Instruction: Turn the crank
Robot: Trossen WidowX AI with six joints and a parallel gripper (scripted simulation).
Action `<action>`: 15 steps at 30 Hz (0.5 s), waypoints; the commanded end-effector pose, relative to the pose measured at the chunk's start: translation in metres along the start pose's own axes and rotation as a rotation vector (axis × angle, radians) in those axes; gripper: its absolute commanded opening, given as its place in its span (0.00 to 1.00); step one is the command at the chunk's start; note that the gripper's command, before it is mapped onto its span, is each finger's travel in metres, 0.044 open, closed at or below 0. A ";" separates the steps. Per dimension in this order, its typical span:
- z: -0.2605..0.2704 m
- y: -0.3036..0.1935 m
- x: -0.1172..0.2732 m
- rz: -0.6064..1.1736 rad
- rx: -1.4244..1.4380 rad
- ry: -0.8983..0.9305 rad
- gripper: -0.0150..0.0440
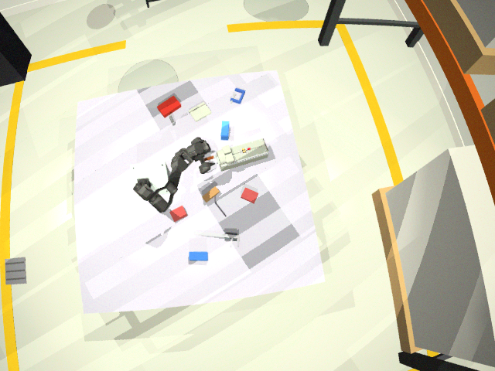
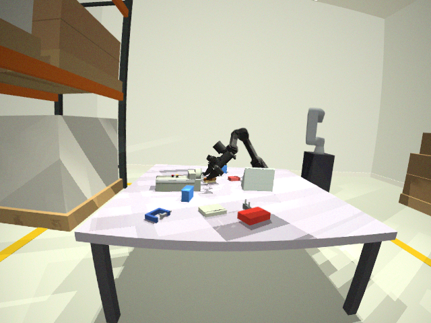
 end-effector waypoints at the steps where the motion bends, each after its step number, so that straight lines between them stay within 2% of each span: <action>1: -0.003 0.008 0.009 0.000 -0.007 -0.007 1.00; 6: -0.004 0.021 0.018 0.000 -0.008 -0.003 1.00; 15: -0.009 0.065 0.059 -0.006 -0.006 0.005 1.00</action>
Point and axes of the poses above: the point midway between the two fingers, 35 mm back from their tips, its own x axis back along the fingers, its own z axis across the jaws, y = z × x, the point moved 7 cm from there along x, back along the fingers, and after that the axes turned 9 degrees about x, right-handed, at the moved point
